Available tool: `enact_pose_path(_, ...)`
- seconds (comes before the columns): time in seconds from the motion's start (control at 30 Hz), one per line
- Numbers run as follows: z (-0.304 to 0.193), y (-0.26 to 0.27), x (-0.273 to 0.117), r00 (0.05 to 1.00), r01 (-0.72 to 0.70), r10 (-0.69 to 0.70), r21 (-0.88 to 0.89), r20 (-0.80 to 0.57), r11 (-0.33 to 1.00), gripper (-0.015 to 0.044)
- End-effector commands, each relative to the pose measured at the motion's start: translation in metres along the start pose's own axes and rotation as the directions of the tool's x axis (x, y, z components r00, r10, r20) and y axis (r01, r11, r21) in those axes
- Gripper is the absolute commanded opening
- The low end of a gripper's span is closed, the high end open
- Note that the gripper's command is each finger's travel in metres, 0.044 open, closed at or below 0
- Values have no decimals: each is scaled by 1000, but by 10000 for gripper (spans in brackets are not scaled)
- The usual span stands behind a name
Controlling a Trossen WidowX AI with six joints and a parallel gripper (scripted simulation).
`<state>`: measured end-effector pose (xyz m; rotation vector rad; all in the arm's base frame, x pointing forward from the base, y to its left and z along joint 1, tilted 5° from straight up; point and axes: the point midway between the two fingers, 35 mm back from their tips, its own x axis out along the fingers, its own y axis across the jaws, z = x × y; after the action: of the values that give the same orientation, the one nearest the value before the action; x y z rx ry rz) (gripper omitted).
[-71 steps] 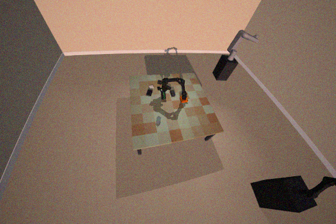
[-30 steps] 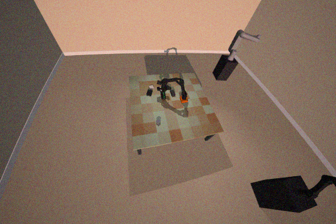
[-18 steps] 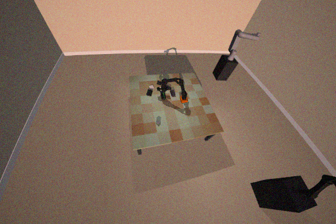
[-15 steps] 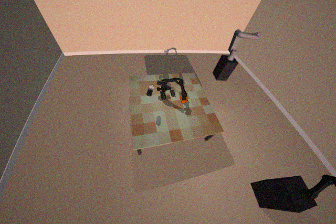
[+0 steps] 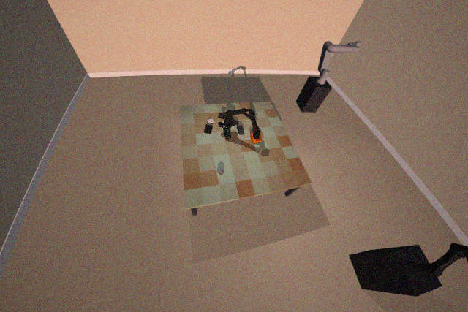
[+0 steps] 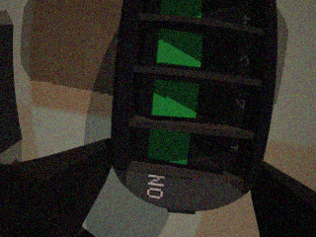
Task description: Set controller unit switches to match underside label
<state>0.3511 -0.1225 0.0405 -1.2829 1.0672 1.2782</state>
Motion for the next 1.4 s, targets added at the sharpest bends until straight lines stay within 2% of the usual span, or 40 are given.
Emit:
enact_pose_path(0.0, 2, 1, 6, 1000, -7, 7, -7, 14, 1000, 338)
enact_pose_path(1.0, -4, 1, 18, 1000, -4, 4, -2, 4, 1000, 338)
enact_pose_path(1.13, -4, 1, 20, 1000, -5, 5, -1, 4, 1000, 440)
enact_pose_path(1.37, -4, 1, 20, 1000, -5, 5, -1, 4, 1000, 440)
